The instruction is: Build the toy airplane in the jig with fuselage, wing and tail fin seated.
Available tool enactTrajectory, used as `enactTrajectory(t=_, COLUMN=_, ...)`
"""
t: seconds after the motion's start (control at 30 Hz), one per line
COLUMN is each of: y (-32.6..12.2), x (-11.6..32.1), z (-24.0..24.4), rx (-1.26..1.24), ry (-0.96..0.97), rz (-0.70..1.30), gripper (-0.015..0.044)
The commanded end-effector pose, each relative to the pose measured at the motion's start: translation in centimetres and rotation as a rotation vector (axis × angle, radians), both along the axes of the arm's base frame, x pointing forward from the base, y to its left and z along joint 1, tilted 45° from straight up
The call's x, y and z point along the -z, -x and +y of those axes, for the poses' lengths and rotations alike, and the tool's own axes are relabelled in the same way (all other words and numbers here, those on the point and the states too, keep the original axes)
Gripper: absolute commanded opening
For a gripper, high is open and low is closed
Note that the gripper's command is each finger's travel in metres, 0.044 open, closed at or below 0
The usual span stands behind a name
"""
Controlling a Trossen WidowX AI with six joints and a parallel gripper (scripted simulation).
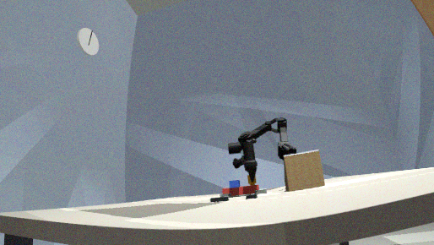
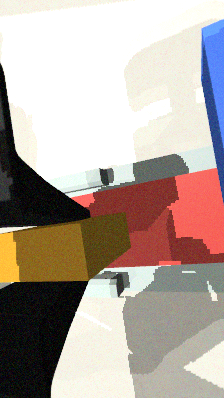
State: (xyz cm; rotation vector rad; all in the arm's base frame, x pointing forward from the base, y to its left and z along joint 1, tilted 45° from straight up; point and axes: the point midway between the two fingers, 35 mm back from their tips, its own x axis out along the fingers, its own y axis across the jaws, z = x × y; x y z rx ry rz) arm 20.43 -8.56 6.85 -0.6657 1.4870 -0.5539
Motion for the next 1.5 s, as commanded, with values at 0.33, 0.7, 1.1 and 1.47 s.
enactTrajectory(t=0.33, y=0.0, x=0.0, z=0.0, rx=0.000, ry=0.000, rz=0.000, gripper=0.0026)
enactTrajectory(t=0.7, y=0.0, x=0.0, z=0.0, rx=0.000, ry=0.000, rz=0.000, gripper=0.0260)
enactTrajectory(t=1.1, y=0.0, x=-5.7, z=6.0, rx=-0.004, ry=-0.003, rz=0.006, gripper=0.0260)
enactTrajectory(t=1.47, y=0.0, x=-6.3, z=6.6, rx=-0.004, ry=0.001, rz=0.006, gripper=0.0260)
